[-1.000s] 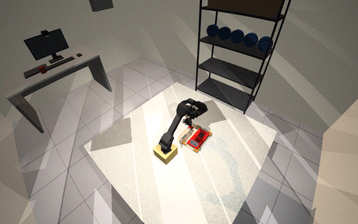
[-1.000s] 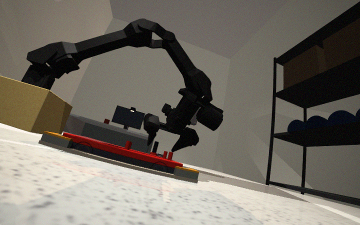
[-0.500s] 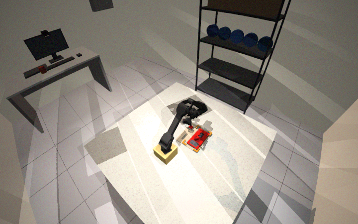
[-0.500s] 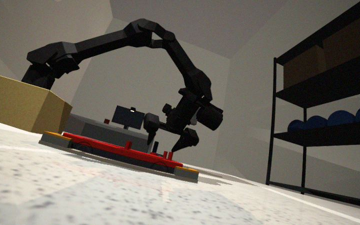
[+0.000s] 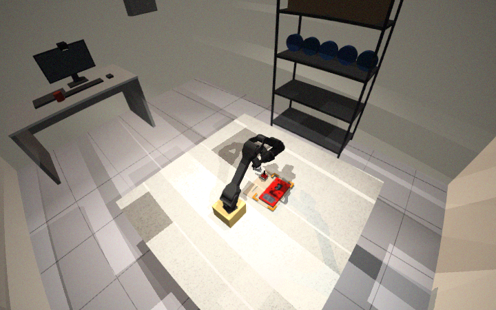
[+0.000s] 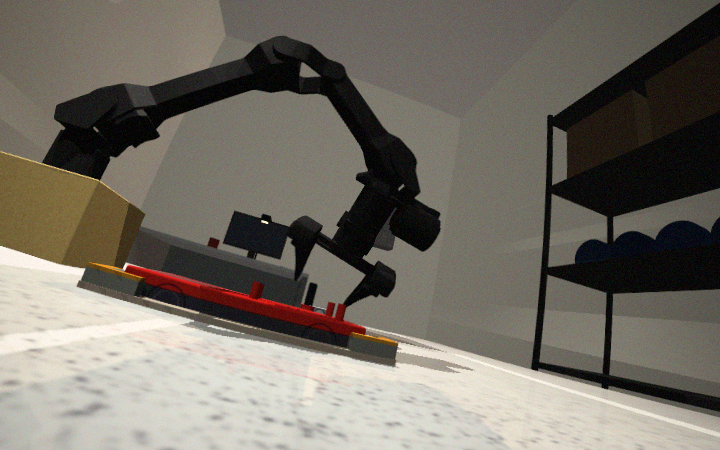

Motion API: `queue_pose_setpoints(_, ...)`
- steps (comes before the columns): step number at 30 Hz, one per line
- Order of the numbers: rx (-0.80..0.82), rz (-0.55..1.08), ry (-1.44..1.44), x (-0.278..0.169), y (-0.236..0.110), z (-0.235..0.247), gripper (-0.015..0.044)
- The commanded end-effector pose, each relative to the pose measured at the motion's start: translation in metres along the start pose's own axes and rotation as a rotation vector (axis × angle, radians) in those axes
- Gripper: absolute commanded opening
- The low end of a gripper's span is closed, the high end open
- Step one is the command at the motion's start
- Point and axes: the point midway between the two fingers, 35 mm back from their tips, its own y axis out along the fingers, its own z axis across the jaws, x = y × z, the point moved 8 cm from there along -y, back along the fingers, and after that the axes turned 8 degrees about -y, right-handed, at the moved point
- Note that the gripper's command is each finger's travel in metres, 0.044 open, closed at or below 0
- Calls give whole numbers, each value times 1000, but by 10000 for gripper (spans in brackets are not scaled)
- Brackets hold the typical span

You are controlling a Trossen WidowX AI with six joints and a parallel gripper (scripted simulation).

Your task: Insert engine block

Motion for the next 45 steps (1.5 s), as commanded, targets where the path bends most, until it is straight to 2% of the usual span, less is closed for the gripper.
queue_pose_setpoints(1,-1,33,119,4,1,2,440)
queue_pose_setpoints(22,-108,171,803,26,-1,9,440)
queue_pose_setpoints(45,-357,207,1539,51,-6,17,440)
